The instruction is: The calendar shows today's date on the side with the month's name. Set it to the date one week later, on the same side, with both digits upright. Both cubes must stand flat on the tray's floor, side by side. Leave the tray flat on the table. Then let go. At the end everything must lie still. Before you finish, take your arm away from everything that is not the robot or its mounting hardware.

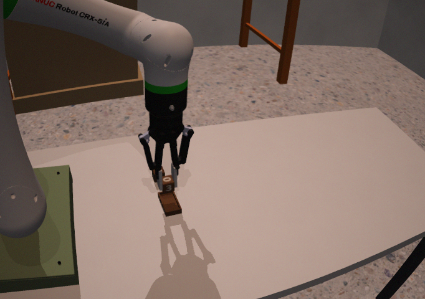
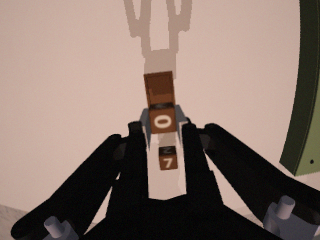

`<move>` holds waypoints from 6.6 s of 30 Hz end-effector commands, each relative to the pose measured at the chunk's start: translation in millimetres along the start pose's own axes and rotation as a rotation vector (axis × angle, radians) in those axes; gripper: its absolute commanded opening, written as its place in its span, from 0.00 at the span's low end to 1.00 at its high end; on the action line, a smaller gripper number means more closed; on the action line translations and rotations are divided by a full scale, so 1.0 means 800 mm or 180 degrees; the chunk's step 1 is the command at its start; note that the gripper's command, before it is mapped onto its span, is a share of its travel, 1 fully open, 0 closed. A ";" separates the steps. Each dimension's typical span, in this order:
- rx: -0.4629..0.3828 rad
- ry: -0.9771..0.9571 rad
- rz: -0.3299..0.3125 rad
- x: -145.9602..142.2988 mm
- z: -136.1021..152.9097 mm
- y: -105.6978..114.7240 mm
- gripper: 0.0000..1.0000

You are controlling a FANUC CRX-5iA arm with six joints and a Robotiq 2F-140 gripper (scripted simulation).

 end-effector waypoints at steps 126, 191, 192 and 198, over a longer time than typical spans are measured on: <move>0.0000 0.0000 -0.0001 0.000 0.000 -0.044 0.17; 0.0000 0.0000 -0.0001 0.000 0.000 -0.044 0.17; 0.0000 0.0000 -0.0001 0.000 0.000 -0.044 0.17; 0.0000 0.0000 -0.0001 0.000 0.000 -0.044 0.17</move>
Point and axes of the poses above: the point where the finger pads meet when closed, its own y axis back along the fingers, its own x axis across the jaws, z = x × y, the point moved 5 cm from there along y, back along the fingers, and after that the axes turned 3 degrees about y, right-handed, at the moved point
